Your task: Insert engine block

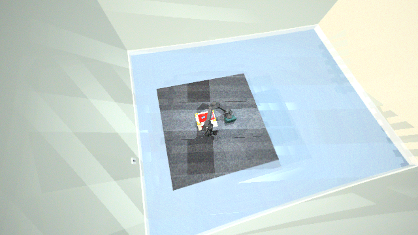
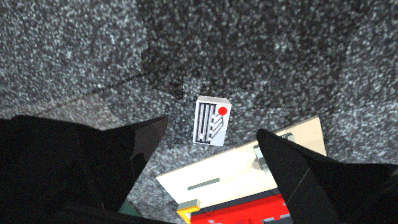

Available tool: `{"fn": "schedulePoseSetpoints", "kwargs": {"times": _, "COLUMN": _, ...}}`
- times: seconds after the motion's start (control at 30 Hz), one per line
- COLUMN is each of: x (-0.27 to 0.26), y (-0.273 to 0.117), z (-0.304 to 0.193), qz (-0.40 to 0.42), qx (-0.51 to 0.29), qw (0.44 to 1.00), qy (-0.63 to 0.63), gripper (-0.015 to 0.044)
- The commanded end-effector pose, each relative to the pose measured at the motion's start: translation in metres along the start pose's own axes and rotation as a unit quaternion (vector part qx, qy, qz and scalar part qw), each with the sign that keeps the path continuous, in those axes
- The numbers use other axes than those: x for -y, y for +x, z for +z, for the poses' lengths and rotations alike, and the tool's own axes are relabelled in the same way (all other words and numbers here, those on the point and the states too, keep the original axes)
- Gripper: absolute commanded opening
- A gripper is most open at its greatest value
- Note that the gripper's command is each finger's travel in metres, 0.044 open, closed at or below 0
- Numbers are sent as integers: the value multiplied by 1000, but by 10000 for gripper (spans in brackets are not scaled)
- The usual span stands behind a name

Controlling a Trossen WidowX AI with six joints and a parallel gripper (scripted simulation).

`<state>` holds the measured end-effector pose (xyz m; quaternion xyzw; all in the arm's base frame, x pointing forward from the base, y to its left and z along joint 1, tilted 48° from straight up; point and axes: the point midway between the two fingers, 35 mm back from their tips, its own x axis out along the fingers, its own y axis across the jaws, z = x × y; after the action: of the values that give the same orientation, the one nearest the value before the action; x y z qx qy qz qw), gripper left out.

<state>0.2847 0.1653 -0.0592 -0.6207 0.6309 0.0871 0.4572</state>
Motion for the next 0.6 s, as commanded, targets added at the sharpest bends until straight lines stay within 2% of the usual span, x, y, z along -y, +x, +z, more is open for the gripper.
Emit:
{"fn": "schedulePoseSetpoints", "kwargs": {"times": 0.0, "x": -1, "y": 8, "z": -1, "qz": 0, "qx": -4, "qw": 1000, "qy": -4, "gripper": 440}}
{"fn": "schedulePoseSetpoints", "kwargs": {"times": 0.27, "x": -1, "y": 19, "z": -2, "qz": -1, "qx": -5, "qw": 1000, "qy": -4, "gripper": 440}}
{"fn": "schedulePoseSetpoints", "kwargs": {"times": 0.57, "x": -1, "y": 19, "z": -2, "qz": -1, "qx": -5, "qw": 1000, "qy": -4, "gripper": 204}}
